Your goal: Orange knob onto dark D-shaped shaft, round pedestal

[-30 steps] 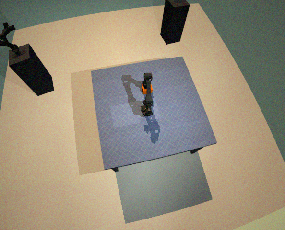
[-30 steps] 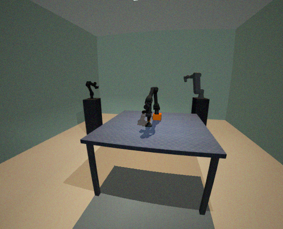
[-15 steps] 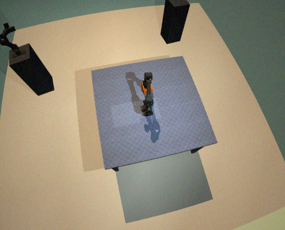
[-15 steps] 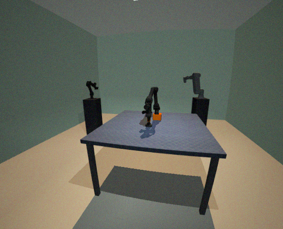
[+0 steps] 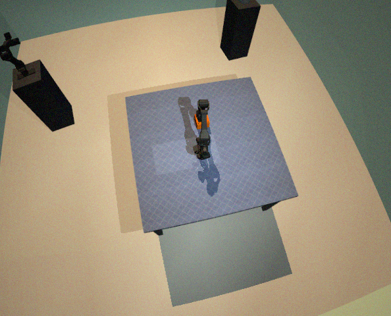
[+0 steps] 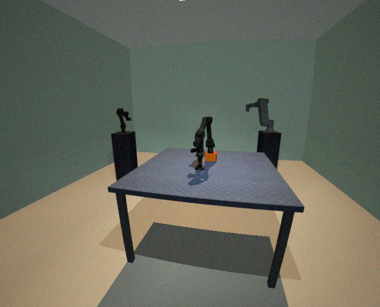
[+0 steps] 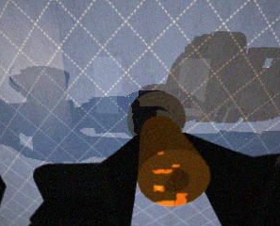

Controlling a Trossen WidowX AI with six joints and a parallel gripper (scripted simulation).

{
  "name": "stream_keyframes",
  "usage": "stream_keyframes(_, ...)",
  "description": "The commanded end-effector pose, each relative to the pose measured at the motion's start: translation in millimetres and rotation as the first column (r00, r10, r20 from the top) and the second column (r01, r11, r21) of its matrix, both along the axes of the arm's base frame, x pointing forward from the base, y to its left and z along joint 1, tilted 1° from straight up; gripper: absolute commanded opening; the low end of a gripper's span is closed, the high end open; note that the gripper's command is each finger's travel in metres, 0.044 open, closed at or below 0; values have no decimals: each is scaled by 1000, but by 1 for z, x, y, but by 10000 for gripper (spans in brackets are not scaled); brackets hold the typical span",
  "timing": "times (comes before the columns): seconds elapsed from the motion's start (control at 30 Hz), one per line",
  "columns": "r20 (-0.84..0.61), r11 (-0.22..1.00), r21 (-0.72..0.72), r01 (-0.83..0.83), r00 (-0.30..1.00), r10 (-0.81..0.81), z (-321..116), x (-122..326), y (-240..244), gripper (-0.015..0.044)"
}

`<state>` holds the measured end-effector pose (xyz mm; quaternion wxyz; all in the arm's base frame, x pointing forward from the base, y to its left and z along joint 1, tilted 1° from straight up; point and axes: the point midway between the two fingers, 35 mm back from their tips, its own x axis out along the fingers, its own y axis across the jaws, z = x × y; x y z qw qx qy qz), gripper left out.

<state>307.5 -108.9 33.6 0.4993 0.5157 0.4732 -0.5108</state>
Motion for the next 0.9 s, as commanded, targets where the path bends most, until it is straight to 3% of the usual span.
stream_keyframes(0.0,1,1000,0,-8,1000,8,0,0,0,0)
stream_keyframes(0.57,1,1000,0,-8,1000,8,0,0,0,0)
stream_keyframes(0.87,3,996,3,93,996,-93,7,-2,1,0)
